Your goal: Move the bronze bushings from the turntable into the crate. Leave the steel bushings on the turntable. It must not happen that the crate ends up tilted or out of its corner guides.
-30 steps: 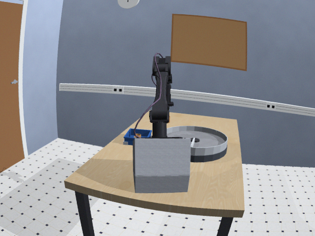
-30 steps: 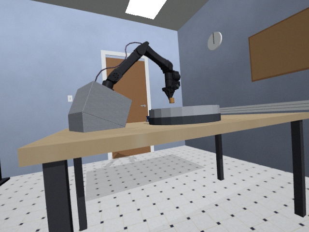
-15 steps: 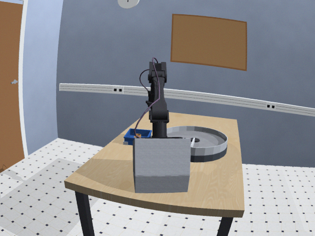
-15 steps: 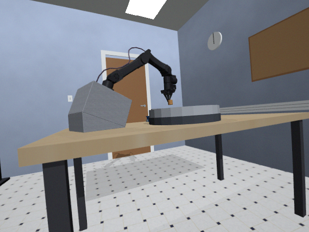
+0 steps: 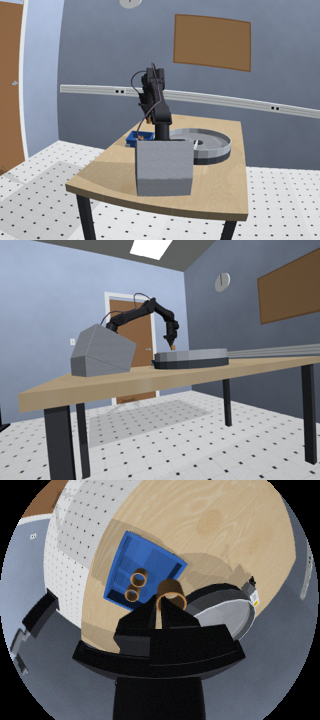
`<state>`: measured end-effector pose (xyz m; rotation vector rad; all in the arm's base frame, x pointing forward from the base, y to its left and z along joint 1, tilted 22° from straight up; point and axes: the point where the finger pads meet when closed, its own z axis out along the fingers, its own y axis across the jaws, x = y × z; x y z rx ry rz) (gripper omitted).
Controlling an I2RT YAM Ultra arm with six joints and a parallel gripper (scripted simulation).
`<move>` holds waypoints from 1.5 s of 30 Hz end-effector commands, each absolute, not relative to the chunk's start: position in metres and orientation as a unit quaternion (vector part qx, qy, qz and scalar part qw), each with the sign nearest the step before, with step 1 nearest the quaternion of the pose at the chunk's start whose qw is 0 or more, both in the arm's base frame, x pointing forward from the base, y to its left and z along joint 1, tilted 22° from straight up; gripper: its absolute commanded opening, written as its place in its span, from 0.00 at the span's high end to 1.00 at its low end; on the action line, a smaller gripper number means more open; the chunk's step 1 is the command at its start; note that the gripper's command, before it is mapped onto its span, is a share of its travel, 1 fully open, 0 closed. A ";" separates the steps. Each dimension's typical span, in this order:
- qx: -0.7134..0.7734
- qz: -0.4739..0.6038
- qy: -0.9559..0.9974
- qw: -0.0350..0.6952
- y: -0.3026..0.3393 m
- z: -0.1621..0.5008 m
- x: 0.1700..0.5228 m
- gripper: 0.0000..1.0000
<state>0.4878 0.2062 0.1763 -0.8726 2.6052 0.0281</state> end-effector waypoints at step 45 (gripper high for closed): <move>-0.381 -0.010 0.904 0.195 0.252 0.180 0.477 1.00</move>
